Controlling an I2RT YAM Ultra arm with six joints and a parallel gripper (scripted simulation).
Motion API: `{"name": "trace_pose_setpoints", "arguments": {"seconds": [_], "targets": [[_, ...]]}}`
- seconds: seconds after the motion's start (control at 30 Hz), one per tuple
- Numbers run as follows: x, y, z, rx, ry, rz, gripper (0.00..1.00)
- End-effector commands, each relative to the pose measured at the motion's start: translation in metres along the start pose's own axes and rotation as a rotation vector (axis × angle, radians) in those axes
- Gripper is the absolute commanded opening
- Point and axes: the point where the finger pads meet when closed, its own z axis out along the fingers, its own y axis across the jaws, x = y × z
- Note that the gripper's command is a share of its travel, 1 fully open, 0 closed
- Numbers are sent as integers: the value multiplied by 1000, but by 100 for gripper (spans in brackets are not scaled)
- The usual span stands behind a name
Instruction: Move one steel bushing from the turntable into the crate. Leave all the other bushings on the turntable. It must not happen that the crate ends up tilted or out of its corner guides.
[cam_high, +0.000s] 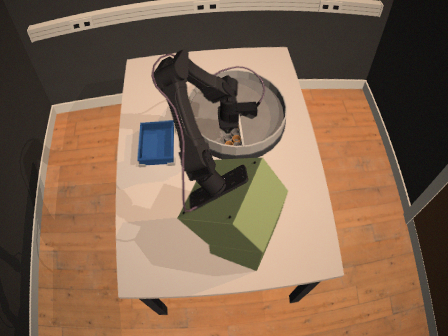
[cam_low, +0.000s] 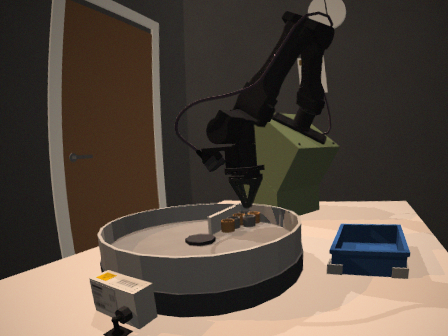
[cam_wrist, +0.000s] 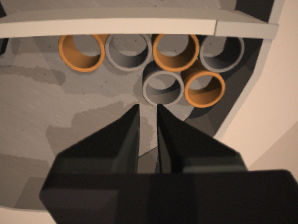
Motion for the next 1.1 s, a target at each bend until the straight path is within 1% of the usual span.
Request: {"name": "trace_pose_setpoints", "arguments": {"seconds": [0.0, 0.27, 0.43, 1.07], "targets": [[-12, 10, -9, -25, -25, 10, 13], [-12, 10, -9, -24, -25, 10, 13], [-16, 5, -6, -10, -22, 16, 13], [-17, 6, -6, -10, -23, 20, 13]]}}
